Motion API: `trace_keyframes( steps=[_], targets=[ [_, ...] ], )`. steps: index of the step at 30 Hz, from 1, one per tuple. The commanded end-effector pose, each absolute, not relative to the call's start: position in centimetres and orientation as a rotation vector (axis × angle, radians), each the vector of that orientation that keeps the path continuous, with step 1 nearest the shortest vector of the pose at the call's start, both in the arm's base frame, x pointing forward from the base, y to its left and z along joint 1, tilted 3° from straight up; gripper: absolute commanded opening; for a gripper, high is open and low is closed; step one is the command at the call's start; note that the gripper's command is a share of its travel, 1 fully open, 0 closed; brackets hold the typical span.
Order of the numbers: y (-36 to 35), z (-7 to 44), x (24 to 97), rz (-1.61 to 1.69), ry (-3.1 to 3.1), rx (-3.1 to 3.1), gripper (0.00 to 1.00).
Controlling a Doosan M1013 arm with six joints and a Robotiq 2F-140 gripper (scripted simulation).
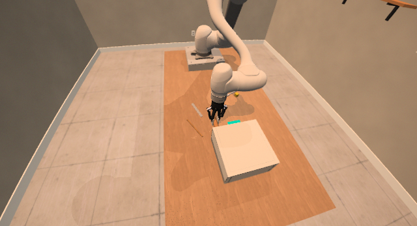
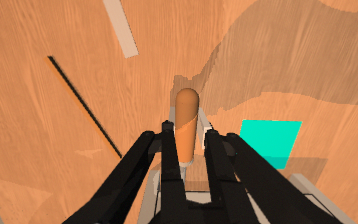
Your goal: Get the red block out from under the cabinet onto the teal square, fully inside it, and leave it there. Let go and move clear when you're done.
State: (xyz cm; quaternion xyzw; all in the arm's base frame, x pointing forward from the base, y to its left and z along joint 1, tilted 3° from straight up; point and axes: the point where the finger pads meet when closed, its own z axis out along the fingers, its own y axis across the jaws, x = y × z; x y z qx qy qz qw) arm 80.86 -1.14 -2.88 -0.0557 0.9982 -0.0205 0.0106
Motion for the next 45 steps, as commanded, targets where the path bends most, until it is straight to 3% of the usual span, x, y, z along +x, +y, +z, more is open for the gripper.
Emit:
trace_keyframes(
  steps=[1, 45],
  targets=[
    [-1.1, -2.9, 80.9, -0.064, 3.115, -0.174, 0.00],
    [1.3, -3.0, 80.6, -0.064, 3.115, -0.174, 0.00]
  ],
)
